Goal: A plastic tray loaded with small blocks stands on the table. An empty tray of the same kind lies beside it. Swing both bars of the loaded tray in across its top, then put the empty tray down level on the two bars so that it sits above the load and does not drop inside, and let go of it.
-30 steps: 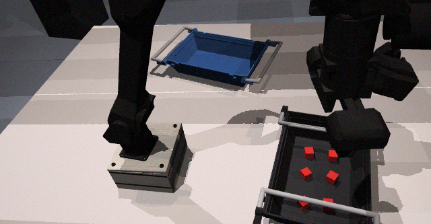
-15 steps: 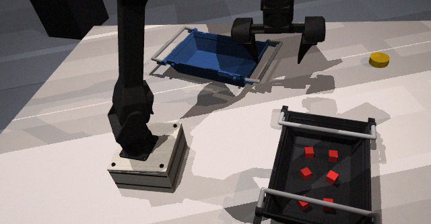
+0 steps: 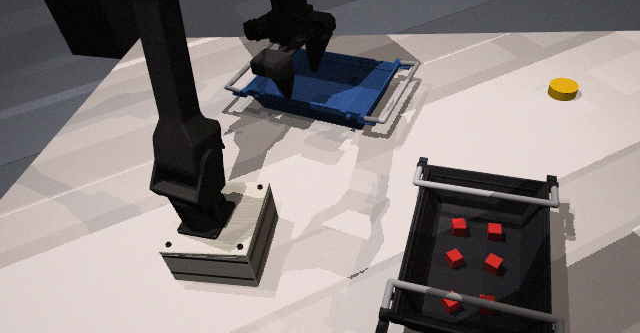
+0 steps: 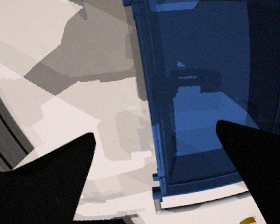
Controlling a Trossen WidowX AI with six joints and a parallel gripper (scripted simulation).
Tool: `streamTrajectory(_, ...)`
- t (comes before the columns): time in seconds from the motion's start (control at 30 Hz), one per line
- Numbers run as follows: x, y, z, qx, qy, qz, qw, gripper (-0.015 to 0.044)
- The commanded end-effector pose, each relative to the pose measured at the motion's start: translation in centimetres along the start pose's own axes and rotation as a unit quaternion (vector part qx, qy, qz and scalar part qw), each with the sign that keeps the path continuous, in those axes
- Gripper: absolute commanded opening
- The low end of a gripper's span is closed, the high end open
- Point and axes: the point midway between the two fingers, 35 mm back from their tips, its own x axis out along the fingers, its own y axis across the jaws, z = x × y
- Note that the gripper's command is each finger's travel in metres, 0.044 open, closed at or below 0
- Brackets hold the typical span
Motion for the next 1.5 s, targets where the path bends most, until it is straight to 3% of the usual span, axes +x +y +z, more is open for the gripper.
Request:
streamTrajectory(0.0,0.1,0.2,0.5,-0.029,0.000,-0.004,1.000,0.0440)
streamTrajectory(0.23,1.1,0.0,0.5,-0.029,0.000,-0.004,1.000,0.0440)
streamTrajectory(0.67,8.3,0.1,0.5,-0.029,0.000,-0.004,1.000,0.0440)
streamTrajectory(0.87,8.6,0.2,0.5,-0.029,0.000,-0.004,1.000,0.0440)
streamTrajectory(1.33,8.6,0.2,0.5,-0.029,0.000,-0.004,1.000,0.0235)
streamTrajectory(1.47,8.6,0.2,0.5,-0.029,0.000,-0.004,1.000,0.0208)
